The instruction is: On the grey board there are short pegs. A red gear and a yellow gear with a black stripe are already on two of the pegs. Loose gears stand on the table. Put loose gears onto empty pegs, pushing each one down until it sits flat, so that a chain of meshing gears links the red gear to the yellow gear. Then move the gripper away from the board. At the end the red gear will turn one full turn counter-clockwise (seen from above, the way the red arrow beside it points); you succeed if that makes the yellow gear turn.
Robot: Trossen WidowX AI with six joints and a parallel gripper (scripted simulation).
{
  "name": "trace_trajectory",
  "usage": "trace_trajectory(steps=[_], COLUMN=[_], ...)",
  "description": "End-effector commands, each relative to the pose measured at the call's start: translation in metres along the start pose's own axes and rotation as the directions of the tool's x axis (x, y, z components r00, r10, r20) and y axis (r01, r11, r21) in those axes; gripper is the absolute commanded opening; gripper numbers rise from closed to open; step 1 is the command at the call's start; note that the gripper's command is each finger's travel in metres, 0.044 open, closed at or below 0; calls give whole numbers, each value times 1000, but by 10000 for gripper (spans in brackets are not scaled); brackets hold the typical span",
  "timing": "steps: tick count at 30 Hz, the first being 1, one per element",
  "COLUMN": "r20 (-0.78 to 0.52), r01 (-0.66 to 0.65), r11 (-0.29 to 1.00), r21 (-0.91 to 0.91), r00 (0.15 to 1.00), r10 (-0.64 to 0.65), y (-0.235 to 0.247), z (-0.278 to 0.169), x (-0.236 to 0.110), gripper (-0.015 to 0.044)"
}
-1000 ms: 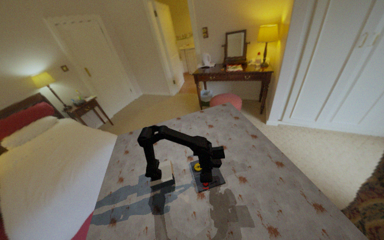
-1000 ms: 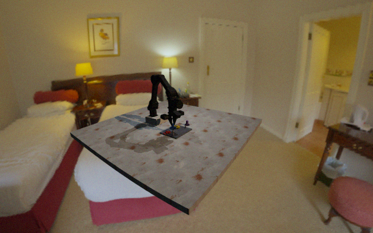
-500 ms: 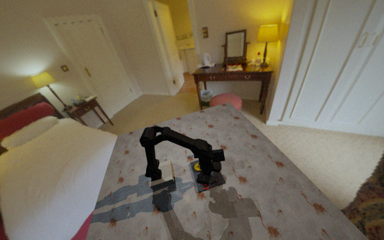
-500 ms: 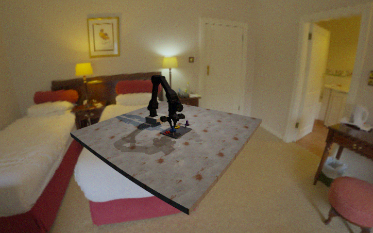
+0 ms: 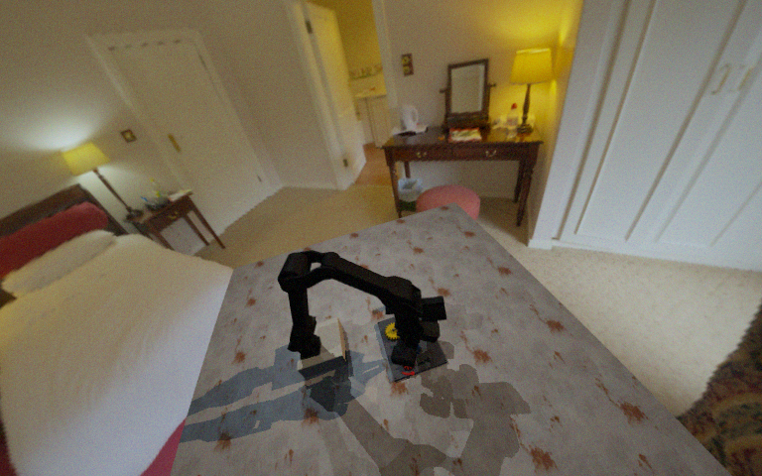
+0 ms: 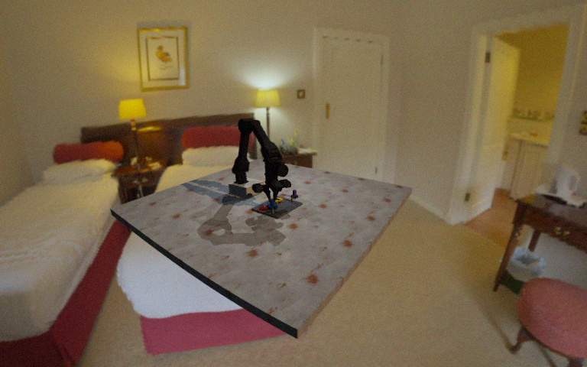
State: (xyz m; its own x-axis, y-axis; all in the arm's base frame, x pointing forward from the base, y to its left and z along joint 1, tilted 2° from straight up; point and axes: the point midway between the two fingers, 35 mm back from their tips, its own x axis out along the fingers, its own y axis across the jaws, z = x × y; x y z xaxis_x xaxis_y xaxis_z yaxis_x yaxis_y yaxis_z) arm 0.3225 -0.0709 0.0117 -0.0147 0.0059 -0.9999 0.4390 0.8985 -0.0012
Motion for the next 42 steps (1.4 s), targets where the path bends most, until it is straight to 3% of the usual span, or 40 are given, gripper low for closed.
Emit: trace_trajectory(steps=[1, 11, 17, 23, 36, 42], r20=[1, 1, 1, 1, 2, 4], r01=[2, 3, 3, 3, 2, -4], r11=[996, 965, 971, 985, 997, 957], r21=[-85, -263, -238, -171, -74, -291], r00=[1000, 1000, 1000, 1000, 1000, 1000], r10=[-2, -2, -2, -2, -2, 5], y=[0, -1, -1, -1, 0, 68], z=[0, 0, 1, 0, -1, -22], x=[1, 4, 6, 3, -44, -37], gripper=[0, 0, 0, 140, 140, 298])
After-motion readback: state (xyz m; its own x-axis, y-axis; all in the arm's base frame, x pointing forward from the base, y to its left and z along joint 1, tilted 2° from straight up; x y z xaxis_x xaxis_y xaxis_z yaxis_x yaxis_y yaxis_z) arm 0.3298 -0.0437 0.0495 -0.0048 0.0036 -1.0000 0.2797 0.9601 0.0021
